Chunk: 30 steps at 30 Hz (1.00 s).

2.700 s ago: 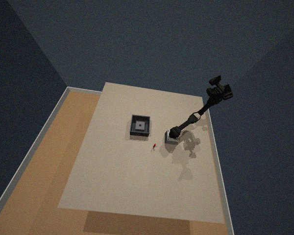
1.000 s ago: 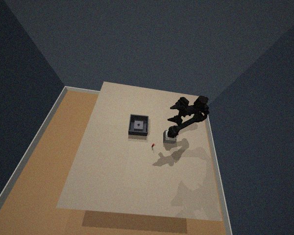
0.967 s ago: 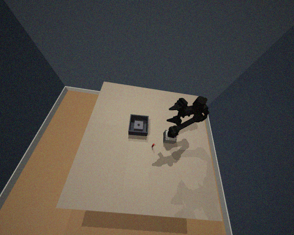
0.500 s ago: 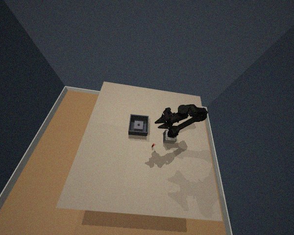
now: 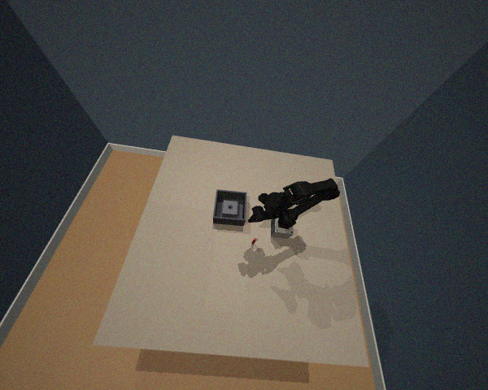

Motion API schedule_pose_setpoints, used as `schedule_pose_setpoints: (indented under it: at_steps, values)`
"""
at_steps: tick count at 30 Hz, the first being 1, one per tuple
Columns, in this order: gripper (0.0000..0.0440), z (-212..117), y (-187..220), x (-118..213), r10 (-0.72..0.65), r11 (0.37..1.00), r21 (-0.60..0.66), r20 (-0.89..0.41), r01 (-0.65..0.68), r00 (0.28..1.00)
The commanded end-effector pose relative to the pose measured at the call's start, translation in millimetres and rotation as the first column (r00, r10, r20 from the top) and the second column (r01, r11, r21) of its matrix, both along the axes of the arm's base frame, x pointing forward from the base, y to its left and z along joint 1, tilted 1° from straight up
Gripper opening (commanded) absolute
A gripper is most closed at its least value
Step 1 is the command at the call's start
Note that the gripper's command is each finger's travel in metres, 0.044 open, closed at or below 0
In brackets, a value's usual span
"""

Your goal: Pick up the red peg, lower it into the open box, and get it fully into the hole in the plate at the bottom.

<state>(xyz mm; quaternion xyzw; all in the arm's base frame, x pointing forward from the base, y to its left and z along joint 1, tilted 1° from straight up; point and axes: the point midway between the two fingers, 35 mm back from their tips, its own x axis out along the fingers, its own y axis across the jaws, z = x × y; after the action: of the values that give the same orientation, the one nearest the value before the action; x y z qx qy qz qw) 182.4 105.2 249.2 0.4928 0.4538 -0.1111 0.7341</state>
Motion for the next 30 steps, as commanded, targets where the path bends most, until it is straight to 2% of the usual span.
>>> schedule_pose_setpoints:
  at_steps: [1, 8, 17, 30]
  values:
    - [0.044, -24, 1, -4, 0.035, 0.996, -0.073, -0.095, -0.042, 0.995]
    - [0.044, -67, 1, -14, 0.072, 0.972, -0.196, -0.286, -0.132, 0.955]
    - [0.044, -113, 0, -29, 0.066, 0.92, -0.304, -0.506, -0.249, 0.86]
    - [0.044, -162, 4, -37, 0.02, 0.863, -0.364, -0.668, -0.35, 0.744]
